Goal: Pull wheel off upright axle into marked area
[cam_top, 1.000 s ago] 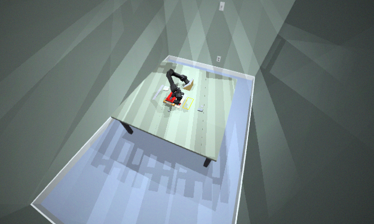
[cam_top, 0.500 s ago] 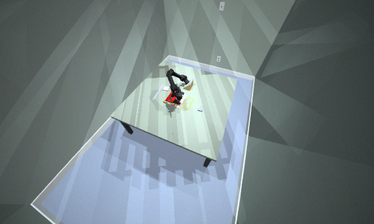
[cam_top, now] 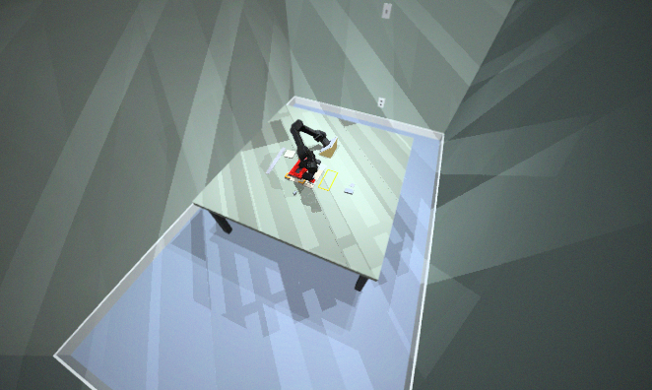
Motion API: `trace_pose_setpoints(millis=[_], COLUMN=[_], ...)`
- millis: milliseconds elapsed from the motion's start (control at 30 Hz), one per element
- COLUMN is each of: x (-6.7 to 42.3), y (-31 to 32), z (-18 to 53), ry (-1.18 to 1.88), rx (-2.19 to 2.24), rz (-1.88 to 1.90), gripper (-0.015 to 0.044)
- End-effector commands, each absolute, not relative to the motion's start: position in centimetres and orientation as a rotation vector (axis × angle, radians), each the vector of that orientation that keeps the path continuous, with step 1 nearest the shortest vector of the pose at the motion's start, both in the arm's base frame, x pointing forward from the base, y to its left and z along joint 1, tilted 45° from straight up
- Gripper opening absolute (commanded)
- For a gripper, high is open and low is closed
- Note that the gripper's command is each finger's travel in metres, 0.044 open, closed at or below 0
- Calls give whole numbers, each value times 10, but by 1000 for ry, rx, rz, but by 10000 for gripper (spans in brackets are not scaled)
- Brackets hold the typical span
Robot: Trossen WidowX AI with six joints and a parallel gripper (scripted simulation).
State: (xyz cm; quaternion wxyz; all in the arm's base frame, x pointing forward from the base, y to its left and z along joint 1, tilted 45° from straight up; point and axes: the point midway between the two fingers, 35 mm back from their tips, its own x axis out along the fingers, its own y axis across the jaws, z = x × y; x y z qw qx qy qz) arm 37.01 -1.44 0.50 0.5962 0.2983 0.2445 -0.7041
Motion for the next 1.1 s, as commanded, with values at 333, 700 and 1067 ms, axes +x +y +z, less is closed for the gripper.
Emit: trace_pose_setpoints(millis=[333, 700, 1067], x=[371, 372, 372], y=[-8, -6, -3], z=[10, 12, 15], ry=[566, 566, 565], rx=[700, 700, 700], rz=[-1628, -1627, -1626], gripper=[0, 0, 0])
